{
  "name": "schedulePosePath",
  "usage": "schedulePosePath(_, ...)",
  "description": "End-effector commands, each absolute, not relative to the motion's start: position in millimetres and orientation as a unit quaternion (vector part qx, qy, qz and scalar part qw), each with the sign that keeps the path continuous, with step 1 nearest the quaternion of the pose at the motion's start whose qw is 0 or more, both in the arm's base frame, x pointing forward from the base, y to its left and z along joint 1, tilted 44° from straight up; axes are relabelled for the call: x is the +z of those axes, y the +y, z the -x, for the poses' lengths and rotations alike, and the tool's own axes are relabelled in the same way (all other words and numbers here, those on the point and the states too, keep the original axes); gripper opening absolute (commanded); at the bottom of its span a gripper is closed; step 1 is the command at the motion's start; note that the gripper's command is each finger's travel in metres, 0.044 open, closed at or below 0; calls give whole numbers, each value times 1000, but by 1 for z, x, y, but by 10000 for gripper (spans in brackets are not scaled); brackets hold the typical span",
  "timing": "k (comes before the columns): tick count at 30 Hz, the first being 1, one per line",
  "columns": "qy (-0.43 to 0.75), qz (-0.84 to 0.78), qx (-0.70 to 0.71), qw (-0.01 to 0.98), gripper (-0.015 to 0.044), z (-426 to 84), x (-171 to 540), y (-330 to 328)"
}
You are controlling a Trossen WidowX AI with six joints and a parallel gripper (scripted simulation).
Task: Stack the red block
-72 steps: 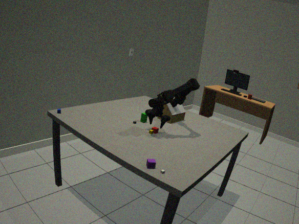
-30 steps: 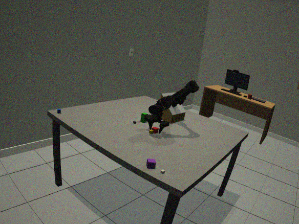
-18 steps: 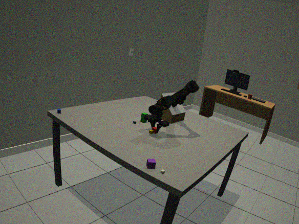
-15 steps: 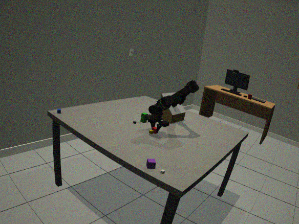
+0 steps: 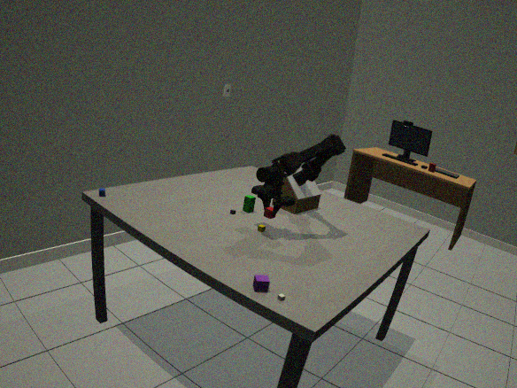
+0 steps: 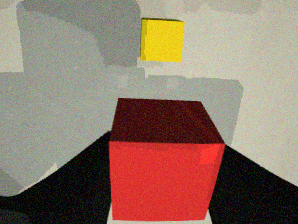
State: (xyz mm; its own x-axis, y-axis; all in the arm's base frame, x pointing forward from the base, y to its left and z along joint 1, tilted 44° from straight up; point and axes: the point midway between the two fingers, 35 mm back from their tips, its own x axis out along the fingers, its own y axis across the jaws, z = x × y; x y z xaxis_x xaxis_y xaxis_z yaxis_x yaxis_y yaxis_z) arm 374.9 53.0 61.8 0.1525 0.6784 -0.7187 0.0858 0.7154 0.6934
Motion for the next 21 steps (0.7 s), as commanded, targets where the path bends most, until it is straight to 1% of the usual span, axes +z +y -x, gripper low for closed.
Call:
schedulePosePath(1, 613, -310, 217, 694, 0, -372, 79, 39)
schedulePosePath(10, 613, -309, 217, 694, 0, -366, 107, 12)
schedulePosePath(17, 613, -309, 216, 694, 0, -366, 104, 9)
schedulePosePath(21, 615, -306, 211, 696, 0, -359, 84, -11)
